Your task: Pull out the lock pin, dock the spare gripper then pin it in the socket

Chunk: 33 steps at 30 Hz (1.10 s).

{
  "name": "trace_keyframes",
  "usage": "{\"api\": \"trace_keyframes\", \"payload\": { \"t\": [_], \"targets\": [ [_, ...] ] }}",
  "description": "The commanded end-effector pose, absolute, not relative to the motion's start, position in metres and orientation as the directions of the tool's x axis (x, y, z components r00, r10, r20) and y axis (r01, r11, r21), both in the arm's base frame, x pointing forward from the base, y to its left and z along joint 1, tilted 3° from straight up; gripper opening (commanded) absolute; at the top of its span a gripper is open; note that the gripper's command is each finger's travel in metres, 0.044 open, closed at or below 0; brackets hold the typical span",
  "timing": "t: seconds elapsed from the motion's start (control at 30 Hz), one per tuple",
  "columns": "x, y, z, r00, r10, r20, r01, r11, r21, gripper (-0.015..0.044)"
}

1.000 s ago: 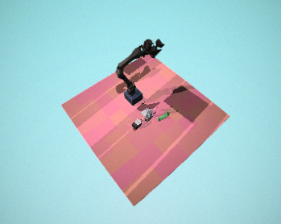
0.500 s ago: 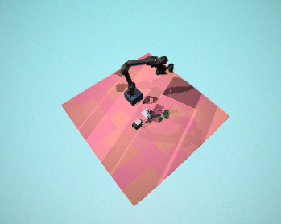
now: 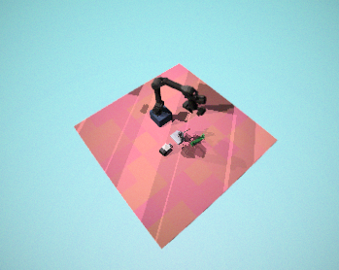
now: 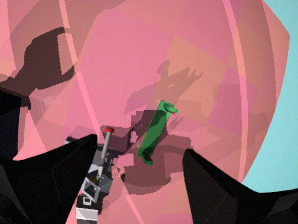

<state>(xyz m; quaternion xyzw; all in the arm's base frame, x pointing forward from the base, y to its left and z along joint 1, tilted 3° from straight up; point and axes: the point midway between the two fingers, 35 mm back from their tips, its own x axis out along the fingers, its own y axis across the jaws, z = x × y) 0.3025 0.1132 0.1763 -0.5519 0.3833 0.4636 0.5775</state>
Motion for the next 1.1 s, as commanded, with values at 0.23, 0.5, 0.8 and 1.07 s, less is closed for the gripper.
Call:
{"api": "trace_keyframes", "payload": {
  "t": [0.23,0.5,0.8,1.07],
  "targets": [
    [0.289,0.051,0.126,0.070,-0.024,-0.997,-0.989,0.130,-0.072,0.0300],
    [0.304,0.048,0.060,0.070,-0.024,-0.997,-0.989,0.130,-0.073,0.0300],
    [0.305,0.047,0.050,0.070,-0.024,-0.997,-0.989,0.130,-0.073,0.0300],
    [0.307,0.046,0.037,0.070,-0.024,-0.997,-0.989,0.130,-0.073,0.0300]
  ]
}}
